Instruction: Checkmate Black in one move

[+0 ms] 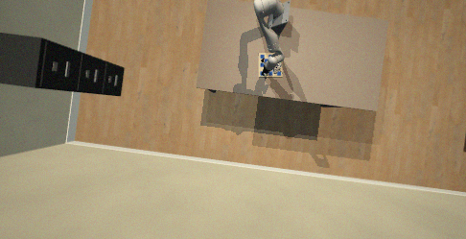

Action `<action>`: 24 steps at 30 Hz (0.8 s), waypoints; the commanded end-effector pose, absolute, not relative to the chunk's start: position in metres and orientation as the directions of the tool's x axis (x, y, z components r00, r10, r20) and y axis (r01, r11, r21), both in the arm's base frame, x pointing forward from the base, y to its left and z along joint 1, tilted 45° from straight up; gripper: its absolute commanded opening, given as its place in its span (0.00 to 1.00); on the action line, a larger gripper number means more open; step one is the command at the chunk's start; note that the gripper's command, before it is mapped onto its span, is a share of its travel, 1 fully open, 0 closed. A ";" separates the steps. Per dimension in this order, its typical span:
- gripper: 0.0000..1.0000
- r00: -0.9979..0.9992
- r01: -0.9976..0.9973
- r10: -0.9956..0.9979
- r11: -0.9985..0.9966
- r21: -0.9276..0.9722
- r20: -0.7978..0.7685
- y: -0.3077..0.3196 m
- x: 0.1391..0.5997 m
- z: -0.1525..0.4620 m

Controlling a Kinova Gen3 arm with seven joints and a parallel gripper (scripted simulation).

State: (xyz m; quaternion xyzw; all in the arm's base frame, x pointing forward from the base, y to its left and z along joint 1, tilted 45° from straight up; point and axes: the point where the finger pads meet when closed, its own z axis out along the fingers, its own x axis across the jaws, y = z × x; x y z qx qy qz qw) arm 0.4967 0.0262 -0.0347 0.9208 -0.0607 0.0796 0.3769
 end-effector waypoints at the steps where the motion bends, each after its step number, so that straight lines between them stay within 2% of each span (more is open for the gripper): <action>1: 0.00 0.978 -0.171 -0.043 -0.718 0.675 0.202 0.040 0.500 -0.025; 13: 0.00 0.978 -0.171 -0.043 -0.718 0.675 0.202 0.087 0.492 0.023; 24: 0.00 0.978 -0.171 -0.043 -0.718 0.675 0.202 0.091 0.491 0.027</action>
